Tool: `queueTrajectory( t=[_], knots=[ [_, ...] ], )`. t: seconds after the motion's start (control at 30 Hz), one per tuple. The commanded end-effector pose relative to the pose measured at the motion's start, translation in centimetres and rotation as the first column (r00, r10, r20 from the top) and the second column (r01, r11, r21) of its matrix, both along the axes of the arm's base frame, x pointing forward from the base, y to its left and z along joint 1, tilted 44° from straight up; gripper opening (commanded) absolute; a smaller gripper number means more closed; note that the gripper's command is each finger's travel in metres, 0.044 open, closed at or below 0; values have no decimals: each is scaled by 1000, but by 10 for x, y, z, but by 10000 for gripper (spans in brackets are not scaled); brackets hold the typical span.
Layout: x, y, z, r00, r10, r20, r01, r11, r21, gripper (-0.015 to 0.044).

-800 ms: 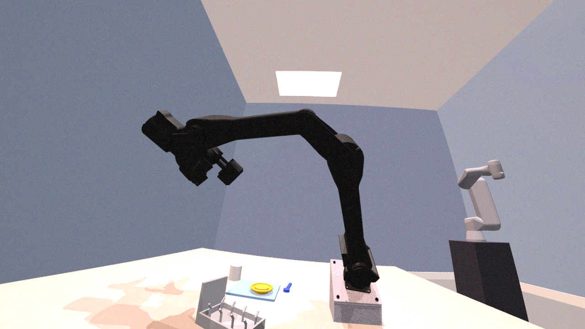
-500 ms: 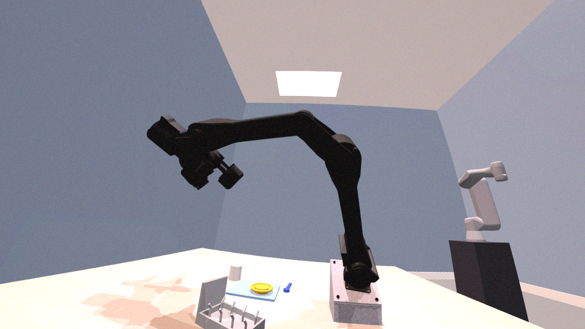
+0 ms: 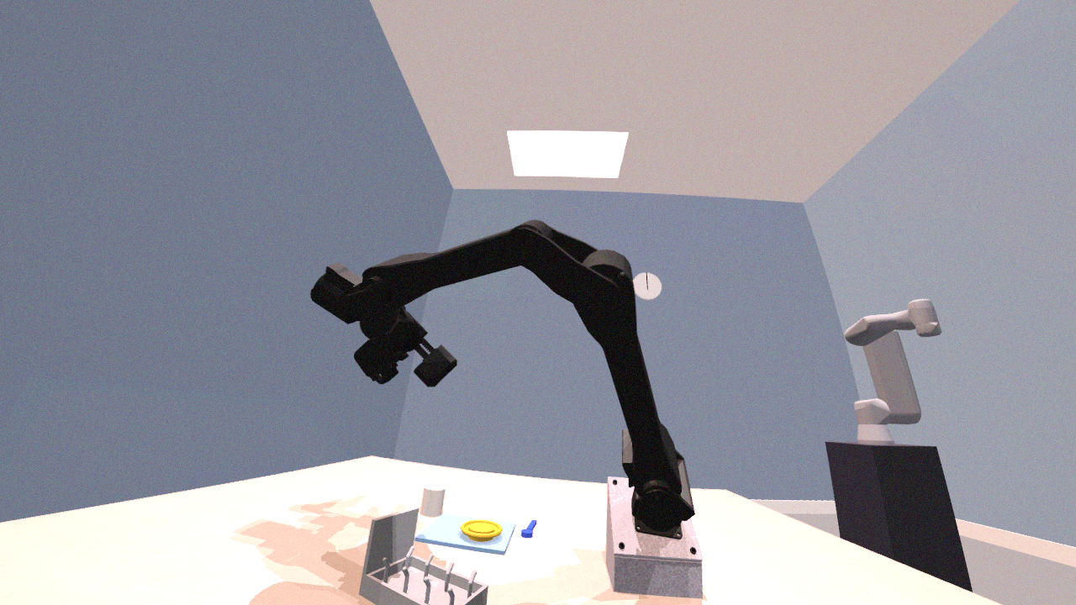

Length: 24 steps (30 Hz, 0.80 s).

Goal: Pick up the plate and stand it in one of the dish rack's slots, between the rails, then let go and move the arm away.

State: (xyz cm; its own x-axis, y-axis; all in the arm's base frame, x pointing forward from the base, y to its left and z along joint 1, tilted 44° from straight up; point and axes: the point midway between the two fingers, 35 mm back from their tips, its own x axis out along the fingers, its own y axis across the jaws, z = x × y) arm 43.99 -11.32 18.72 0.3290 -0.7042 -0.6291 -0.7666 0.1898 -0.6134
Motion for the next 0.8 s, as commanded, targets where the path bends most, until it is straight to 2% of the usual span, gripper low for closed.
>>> queueTrajectory(
  t=[0.0,0.4,0.77],
  knots=[
    [-6,-2,-35,999,-16,-42,20,993,117,400],
    [-28,2,-105,987,-75,-140,124,912,391,400],
    [-56,15,-156,956,-150,-252,277,747,604,400]
  ],
)
